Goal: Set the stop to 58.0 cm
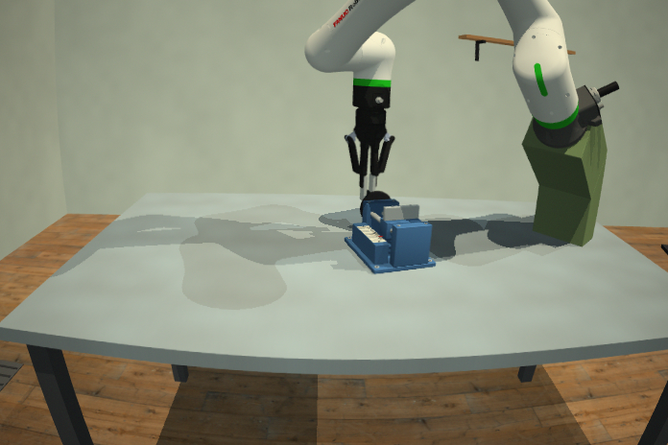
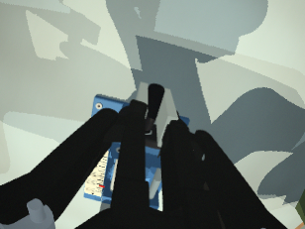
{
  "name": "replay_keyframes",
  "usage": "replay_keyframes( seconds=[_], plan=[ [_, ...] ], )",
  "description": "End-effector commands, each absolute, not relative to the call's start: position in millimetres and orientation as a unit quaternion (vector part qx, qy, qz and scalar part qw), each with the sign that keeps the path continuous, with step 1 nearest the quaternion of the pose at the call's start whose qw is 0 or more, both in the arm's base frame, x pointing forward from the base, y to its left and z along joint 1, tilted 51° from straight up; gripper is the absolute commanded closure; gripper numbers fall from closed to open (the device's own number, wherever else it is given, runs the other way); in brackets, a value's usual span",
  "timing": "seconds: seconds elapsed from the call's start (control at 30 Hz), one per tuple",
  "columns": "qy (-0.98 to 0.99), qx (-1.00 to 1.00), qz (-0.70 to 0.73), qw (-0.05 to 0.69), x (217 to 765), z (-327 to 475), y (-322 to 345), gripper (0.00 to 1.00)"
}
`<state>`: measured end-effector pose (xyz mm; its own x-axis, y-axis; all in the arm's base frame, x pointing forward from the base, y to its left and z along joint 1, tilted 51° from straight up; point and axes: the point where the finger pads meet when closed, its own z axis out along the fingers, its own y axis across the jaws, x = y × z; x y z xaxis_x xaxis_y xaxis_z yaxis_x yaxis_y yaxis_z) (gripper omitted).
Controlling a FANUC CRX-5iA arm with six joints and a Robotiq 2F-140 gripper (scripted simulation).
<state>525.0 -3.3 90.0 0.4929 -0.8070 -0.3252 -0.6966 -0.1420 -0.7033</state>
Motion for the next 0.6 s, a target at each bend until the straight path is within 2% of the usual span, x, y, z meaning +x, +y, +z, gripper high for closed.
replay_keyframes(
  seconds=[0.0, 0.57],
  plan=[
    [0.499, -0.753, -0.065, 0.424, 521, 88, -5, 0.96],
    [0.499, -0.753, -0.065, 0.424, 509, 75, -7, 0.96]
  ],
)
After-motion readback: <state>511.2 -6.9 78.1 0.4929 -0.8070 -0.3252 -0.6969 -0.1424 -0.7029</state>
